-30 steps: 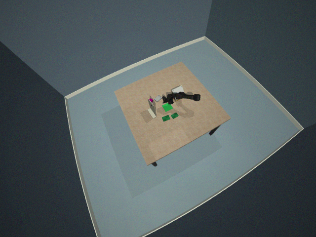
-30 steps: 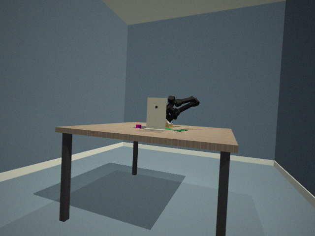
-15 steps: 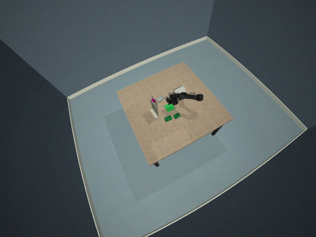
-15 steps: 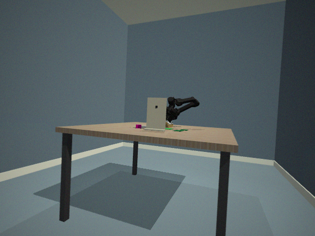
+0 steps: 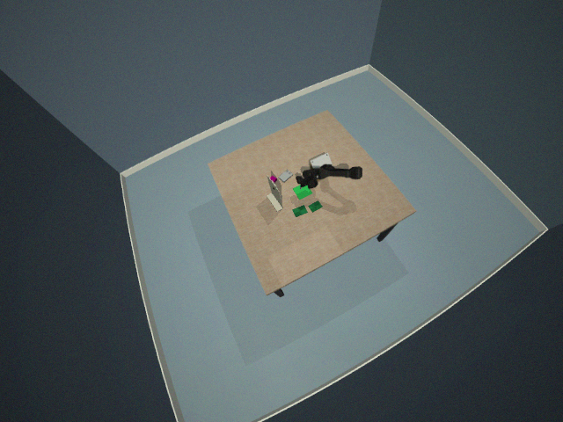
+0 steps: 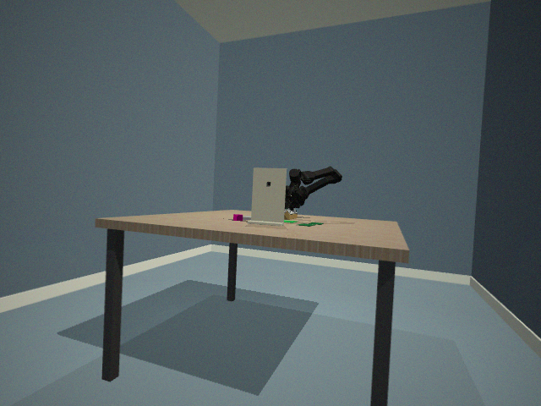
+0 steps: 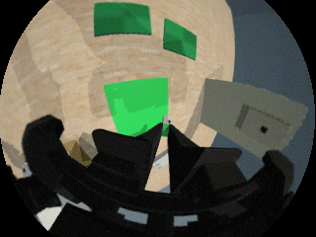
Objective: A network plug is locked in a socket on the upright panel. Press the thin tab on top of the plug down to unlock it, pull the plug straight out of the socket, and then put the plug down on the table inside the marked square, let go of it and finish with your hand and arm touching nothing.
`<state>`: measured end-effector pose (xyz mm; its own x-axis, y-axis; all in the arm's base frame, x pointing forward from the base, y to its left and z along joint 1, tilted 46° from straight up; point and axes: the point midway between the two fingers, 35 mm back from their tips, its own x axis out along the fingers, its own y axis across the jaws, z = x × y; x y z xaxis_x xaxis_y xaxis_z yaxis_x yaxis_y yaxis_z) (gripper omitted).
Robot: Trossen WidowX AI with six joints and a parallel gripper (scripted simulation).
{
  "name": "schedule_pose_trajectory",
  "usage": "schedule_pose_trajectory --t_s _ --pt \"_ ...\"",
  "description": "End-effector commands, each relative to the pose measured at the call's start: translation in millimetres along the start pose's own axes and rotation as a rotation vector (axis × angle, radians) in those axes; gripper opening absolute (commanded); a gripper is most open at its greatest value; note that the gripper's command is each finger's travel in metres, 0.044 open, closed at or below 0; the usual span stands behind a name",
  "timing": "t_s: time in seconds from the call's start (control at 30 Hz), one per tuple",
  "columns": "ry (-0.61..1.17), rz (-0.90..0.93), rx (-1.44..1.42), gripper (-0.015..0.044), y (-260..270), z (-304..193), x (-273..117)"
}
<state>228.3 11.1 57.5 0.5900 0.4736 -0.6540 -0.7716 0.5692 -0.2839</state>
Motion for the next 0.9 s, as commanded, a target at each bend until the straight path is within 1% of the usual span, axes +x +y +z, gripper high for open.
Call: schedule_pose_trajectory --t_s 0.0,0.87 --pt "0.008 0.001 0.006 0.0 3.4 -2.0 4.7" --pt "0.006 0.0 0.006 0.0 19.3 -1.4 26.8"
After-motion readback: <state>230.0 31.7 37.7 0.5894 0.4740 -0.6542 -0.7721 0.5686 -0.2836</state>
